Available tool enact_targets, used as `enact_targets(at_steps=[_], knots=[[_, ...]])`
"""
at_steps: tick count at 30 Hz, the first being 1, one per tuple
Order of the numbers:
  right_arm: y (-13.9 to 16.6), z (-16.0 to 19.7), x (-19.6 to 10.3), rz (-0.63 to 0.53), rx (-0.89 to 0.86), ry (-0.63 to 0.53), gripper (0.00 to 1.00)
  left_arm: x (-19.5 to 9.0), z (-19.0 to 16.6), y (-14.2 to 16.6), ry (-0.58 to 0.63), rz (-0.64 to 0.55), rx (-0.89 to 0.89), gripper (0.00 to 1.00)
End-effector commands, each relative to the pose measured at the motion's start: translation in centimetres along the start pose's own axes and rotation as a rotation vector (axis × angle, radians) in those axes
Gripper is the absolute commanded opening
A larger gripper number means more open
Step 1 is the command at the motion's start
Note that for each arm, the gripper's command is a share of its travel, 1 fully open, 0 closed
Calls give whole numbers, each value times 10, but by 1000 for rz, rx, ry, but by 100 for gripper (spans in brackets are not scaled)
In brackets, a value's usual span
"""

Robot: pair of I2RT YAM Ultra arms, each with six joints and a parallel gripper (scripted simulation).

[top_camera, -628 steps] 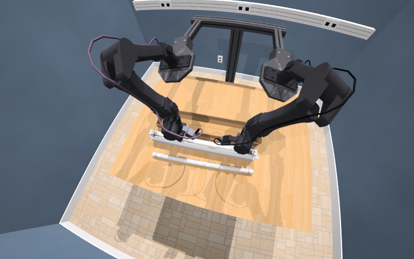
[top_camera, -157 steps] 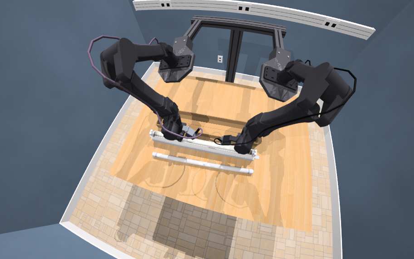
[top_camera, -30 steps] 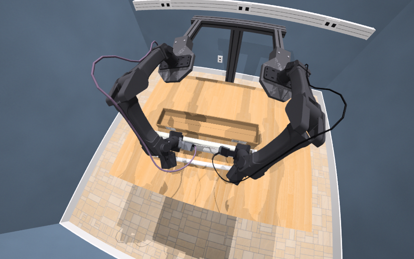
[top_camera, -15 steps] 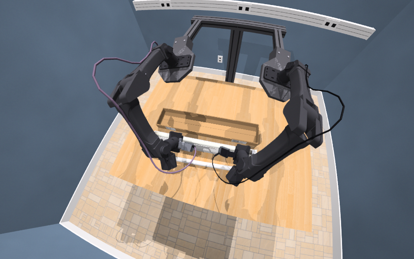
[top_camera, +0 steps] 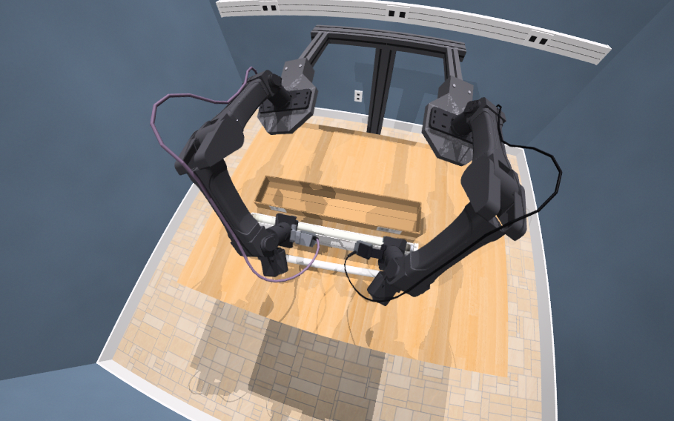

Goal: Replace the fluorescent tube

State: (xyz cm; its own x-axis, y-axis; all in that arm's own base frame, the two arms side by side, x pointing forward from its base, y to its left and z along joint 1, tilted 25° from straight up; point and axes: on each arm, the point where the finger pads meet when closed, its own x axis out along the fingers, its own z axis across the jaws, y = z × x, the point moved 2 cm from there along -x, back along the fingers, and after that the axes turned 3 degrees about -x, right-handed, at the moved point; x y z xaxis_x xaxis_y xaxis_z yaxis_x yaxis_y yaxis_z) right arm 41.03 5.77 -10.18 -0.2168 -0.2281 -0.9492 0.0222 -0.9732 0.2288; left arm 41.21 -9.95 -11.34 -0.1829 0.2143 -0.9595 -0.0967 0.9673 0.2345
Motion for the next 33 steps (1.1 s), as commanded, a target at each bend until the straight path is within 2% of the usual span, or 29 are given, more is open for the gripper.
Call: enact_targets(at_steps=[1,2,3,20,21,32,33], knots=[[-7,-24,-22,-33,16,100,11,-7,8,-8,-36,-27,4,49],[-7,-24,-22,-33,16,100,11,-7,8,-8,-36,-27,4,49],[-7,-24,-22,-33,16,100,49,-7,8,-8,-36,-27,4,49],[-7,-24,-22,-33,15,100,49,-7,8,-8,-36,-27,4,49],[-6,-12,-39,-24,7,68,49,-29,0,-8,-20,-17,4,49],[-7,-6,-75,-21,1,51,49,-63,-3,-8,-9,-13,4,49],[-8,-12,-72,-26,1,71,49,-56,0,-10,-15,-15,10,49]])
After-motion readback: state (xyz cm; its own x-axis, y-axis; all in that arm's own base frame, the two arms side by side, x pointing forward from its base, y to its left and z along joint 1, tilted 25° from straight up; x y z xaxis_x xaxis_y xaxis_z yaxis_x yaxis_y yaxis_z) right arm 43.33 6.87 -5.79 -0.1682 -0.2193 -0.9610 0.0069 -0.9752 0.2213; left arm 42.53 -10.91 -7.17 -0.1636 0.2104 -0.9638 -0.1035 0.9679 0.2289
